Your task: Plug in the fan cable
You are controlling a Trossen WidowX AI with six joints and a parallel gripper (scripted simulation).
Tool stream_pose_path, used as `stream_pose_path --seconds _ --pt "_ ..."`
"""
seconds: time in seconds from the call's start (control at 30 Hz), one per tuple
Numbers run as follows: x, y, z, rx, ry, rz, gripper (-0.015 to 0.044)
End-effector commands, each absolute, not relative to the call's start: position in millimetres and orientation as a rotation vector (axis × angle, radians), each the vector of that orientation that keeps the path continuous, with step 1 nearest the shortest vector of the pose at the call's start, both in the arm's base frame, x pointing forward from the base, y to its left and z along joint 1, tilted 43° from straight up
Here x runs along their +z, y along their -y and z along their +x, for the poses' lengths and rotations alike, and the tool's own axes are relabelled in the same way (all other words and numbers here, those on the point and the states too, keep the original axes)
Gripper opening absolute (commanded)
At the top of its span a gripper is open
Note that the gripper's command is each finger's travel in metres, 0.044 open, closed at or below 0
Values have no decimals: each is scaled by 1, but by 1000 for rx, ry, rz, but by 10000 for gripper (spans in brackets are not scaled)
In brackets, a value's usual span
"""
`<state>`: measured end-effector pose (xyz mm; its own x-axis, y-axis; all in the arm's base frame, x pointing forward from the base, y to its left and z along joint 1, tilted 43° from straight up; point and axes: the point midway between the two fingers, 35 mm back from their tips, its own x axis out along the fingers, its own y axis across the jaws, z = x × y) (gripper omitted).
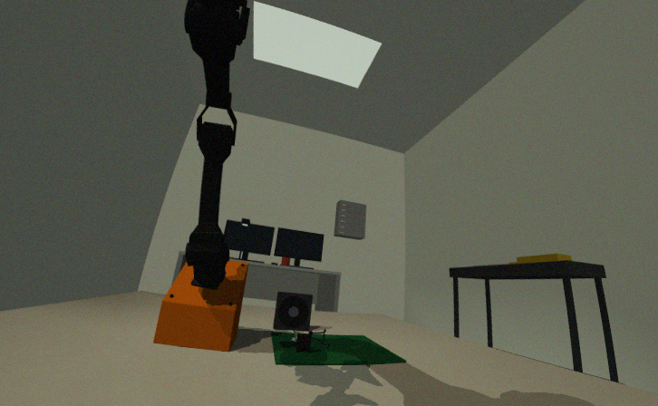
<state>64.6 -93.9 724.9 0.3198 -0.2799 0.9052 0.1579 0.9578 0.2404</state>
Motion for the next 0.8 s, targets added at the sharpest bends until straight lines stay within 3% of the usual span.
stream_pose_path --seconds 0.0,0.17,0.5,0.77 --pt "725 94 65 -289 1212 115 311" --pt "712 121 79 -296 1188 247 440" --pt "632 212 169 -428 955 645 440" --pt "535 235 260 -548 631 848 440"
